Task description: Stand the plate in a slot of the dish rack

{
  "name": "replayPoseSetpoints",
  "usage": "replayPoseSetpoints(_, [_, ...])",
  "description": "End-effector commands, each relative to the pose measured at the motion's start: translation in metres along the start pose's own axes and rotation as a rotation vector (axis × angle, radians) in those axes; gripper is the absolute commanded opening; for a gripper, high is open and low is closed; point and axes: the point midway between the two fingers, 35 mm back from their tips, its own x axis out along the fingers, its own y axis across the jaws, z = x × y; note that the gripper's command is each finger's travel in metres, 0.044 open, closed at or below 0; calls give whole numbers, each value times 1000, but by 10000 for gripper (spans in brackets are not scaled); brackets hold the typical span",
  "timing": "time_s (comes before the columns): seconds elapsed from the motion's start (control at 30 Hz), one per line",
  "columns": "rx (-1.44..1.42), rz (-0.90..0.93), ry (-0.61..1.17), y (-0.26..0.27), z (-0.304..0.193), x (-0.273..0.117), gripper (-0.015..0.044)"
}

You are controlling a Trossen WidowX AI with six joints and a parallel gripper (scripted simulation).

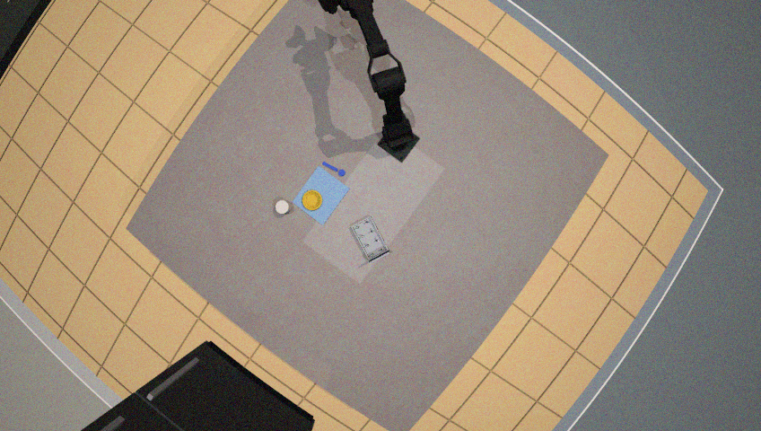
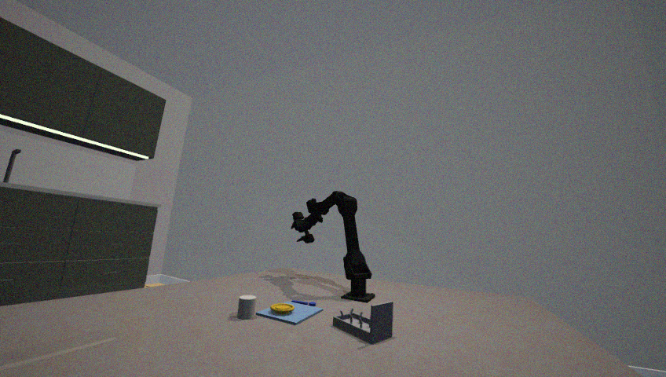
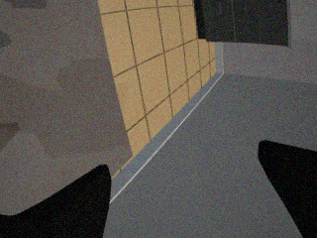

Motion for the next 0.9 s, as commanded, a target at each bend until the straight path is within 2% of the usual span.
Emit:
replayPoseSetpoints(0.0, [3, 2, -5, 0, 3, 1, 400])
replayPoseSetpoints(0.23, [91, 112, -165, 6, 108, 18, 400])
replayPoseSetpoints(0.43, [154, 254, -295, 24, 214, 14, 400])
replayPoseSetpoints(0.63, [185, 419, -387, 55, 314, -12, 400])
replayPoseSetpoints(0.87, [153, 604, -478, 101, 418, -73, 400])
